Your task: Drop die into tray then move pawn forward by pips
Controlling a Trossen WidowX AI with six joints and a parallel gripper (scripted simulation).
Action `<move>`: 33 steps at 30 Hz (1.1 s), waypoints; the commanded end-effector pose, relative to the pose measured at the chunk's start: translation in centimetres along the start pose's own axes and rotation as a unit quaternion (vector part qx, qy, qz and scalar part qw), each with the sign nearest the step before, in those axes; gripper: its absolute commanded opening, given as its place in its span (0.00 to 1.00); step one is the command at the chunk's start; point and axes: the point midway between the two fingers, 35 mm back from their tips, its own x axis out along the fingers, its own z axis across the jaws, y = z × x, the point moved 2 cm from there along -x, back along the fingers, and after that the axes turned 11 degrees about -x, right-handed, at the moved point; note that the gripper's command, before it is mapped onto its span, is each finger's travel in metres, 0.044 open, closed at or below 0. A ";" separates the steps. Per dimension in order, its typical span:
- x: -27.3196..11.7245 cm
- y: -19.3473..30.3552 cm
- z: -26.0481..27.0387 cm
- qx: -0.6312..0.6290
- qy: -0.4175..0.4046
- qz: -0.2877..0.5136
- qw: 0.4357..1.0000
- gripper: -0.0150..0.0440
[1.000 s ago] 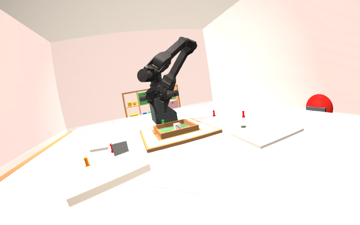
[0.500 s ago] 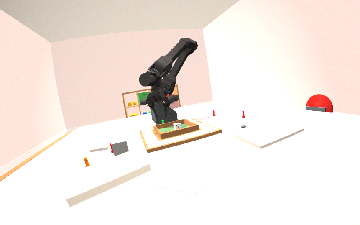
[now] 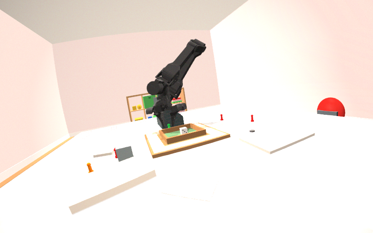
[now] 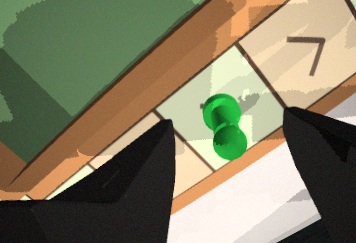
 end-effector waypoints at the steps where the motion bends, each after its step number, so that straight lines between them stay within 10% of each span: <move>1: 0.7 0.2 0.1 0.004 -0.002 0.003 1.000 0.59; 21: 1.2 0.3 0.1 0.004 -0.003 0.003 1.000 0.26; 33: -3.9 -1.0 -0.3 0.005 0.005 -0.002 1.000 0.25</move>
